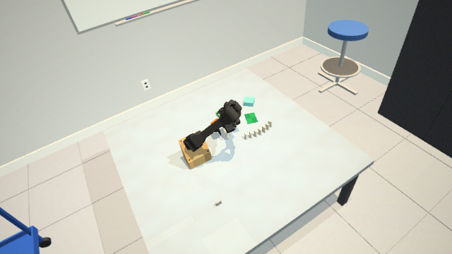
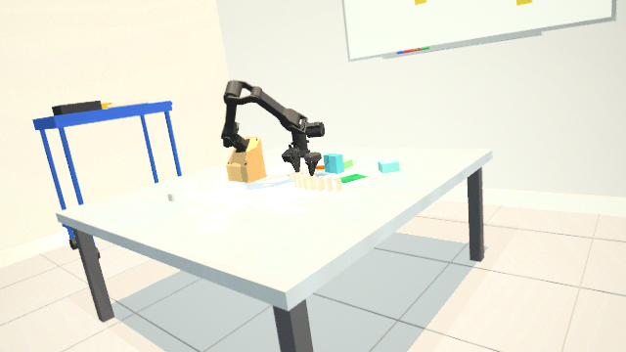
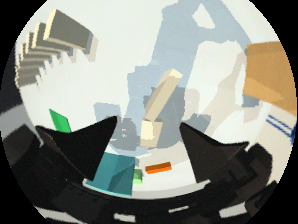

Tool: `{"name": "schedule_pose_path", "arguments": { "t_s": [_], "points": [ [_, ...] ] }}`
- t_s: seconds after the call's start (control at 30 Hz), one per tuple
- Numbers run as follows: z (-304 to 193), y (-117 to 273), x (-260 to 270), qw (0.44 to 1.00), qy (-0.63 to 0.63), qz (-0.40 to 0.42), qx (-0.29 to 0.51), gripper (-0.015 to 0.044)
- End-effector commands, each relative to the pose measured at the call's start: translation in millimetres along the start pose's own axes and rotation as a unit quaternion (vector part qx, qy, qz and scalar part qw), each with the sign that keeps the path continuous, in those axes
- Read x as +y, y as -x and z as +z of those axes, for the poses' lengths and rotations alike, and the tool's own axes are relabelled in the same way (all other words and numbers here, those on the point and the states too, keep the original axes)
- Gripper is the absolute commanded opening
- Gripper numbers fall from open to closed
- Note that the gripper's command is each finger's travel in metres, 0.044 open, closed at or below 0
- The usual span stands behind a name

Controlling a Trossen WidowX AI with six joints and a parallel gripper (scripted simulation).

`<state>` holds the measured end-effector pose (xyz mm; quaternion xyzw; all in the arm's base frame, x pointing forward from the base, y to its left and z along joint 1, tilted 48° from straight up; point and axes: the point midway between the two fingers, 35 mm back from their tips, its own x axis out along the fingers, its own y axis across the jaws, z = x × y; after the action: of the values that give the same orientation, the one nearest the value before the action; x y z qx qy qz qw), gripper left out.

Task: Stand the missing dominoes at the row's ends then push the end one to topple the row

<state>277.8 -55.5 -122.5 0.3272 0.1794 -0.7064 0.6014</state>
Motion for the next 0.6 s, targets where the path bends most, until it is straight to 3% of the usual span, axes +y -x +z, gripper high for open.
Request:
{"name": "schedule_pose_path", "arguments": {
  "t_s": [0.0,0.03,0.43,0.57],
  "points": [
    [-0.3,-3.6,-2.6,1.0,0.005,-0.002,-0.003,0.044],
    [-0.3,-3.6,-2.6,1.0,0.005,-0.002,-0.003,0.044],
    [-0.3,-3.6,-2.6,1.0,0.005,-0.002,-0.003,0.0125],
    [-0.3,-3.6,-2.6,1.0,0.005,-0.002,-0.003,0.0107]
  ]
}}
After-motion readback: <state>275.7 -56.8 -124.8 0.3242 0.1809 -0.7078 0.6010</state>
